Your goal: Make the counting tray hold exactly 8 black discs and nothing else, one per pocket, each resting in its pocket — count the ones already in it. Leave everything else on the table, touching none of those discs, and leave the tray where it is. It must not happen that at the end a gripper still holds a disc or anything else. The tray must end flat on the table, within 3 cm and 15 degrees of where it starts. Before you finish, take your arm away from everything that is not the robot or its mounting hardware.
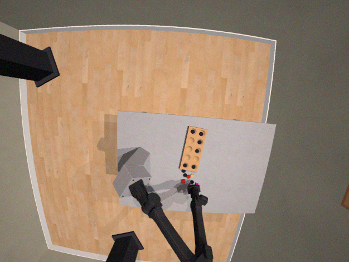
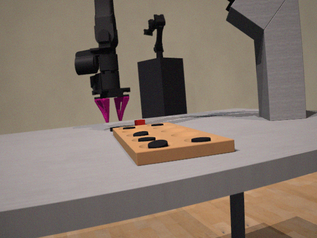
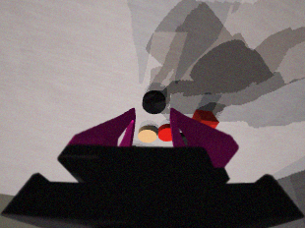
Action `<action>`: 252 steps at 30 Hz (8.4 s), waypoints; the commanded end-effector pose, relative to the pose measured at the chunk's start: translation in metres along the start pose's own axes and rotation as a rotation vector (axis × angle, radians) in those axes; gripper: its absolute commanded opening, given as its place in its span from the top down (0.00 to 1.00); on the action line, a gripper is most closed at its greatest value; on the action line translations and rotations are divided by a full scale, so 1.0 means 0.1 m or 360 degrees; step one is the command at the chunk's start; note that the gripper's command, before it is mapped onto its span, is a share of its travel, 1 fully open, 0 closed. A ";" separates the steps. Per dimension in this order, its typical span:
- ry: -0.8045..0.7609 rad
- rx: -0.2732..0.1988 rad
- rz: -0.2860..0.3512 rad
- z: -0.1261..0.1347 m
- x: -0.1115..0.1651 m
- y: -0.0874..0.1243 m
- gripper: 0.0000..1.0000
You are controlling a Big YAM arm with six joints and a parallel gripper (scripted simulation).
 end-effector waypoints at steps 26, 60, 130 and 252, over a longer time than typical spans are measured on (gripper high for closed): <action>0.0010 0.0002 -0.0017 -0.05 -0.04 -0.26 0.56; 0.0009 -0.0001 -0.0021 -0.04 -0.06 -0.28 0.56; -0.0026 -0.0005 0.0030 0.35 0.37 0.62 1.00; 0.0008 -0.0031 0.0009 1.37 3.70 0.69 0.64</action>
Point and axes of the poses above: the point where the finger pads meet when closed, its own y axis back along the fingers, its own z axis across the jaws, x = y × z, the point moved 1 cm from there along y, back along the fingers, and after that the axes turned 13 degrees about y, right-handed, at the moved point
